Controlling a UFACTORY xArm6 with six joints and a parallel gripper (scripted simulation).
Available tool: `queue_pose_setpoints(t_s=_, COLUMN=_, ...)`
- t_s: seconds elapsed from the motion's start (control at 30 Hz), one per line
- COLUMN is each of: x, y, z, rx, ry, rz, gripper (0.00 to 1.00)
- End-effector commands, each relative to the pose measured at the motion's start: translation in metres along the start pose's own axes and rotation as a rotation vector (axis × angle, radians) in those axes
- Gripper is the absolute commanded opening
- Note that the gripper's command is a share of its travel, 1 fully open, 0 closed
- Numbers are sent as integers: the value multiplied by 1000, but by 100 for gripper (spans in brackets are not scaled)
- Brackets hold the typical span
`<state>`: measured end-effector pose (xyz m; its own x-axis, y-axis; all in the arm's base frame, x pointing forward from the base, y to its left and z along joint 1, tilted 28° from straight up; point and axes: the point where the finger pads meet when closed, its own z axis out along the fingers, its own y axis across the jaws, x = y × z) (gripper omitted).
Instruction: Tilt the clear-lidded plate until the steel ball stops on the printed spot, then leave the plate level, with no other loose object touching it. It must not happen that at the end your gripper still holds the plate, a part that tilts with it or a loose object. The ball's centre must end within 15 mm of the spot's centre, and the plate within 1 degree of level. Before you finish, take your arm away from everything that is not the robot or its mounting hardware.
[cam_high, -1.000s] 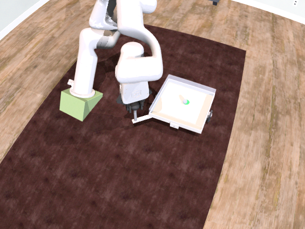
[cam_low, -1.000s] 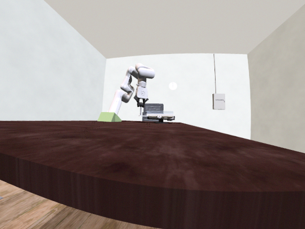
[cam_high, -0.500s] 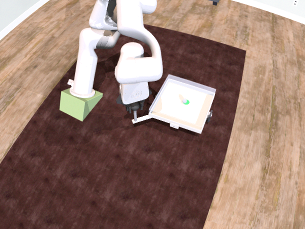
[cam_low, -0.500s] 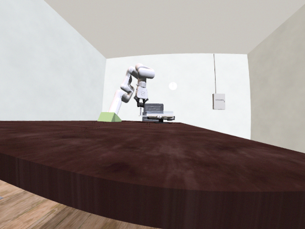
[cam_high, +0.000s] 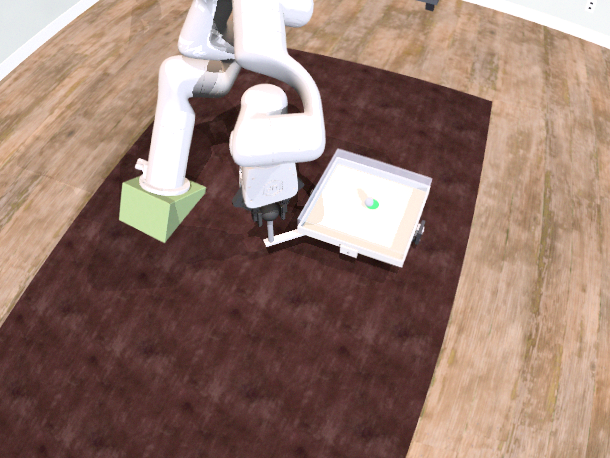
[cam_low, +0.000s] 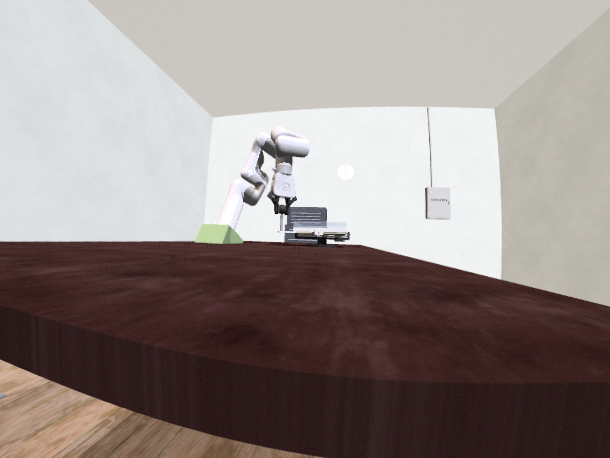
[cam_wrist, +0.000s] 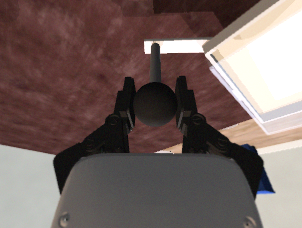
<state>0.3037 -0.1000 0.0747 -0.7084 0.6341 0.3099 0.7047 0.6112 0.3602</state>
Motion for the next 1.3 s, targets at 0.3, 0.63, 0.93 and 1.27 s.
queue_pose_setpoints(t_s=0.3, x=-1, y=1, z=-2, rx=0, ry=3, rz=0, gripper=0)
queue_pose_setpoints(t_s=0.63, x=-1, y=2, z=-4, rx=0, ry=3, rz=0, gripper=0)
queue_pose_setpoints(t_s=0.93, x=-1, y=1, z=-2, rx=0, ry=3, rz=0, gripper=0)
queue_pose_setpoints(t_s=1.27, x=-1, y=0, z=-1, rx=0, ry=3, rz=0, gripper=0)
